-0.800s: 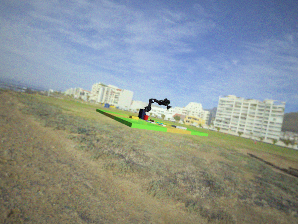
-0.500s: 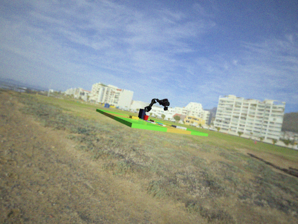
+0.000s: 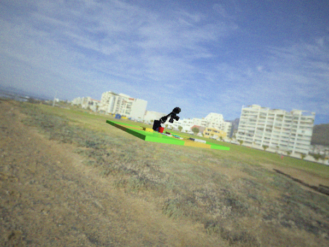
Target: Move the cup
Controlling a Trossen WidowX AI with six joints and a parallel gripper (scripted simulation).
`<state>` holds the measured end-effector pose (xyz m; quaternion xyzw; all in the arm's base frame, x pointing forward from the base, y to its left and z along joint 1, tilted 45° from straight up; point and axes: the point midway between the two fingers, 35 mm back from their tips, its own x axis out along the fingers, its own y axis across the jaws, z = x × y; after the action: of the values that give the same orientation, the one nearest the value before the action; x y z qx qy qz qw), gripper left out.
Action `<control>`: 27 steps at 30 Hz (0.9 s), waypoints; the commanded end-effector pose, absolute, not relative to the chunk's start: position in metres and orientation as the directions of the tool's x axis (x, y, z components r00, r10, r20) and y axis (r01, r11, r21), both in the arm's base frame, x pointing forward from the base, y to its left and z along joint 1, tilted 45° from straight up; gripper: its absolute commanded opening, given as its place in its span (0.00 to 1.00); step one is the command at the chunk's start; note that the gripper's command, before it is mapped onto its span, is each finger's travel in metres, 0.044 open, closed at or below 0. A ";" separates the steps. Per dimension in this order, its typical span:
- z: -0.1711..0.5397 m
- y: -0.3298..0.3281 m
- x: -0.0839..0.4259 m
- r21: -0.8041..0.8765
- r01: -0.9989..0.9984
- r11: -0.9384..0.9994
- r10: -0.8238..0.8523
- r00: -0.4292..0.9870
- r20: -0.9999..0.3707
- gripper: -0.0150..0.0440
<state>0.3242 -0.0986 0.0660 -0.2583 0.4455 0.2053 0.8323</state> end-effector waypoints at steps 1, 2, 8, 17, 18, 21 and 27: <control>0.006 -0.110 0.282 0.022 -0.736 0.676 0.337 0.283 -0.898 0.50; -0.002 -0.110 0.274 0.068 -0.756 0.651 0.383 0.249 -0.889 0.50; -0.031 -0.099 0.231 0.267 -0.850 0.454 0.656 0.116 -0.746 0.50; -0.032 -0.096 0.226 0.281 -0.860 0.427 0.689 0.108 -0.717 0.50; -0.031 -0.096 0.226 0.281 -0.860 0.427 0.689 0.108 -0.717 0.50; -0.031 -0.096 0.226 0.281 -0.860 0.427 0.689 0.108 -0.717 0.50; -0.035 -0.092 0.227 0.281 -0.859 0.427 0.688 0.108 -0.717 0.50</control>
<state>0.2256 -0.0947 -0.0326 -0.1039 0.4168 0.5237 0.7357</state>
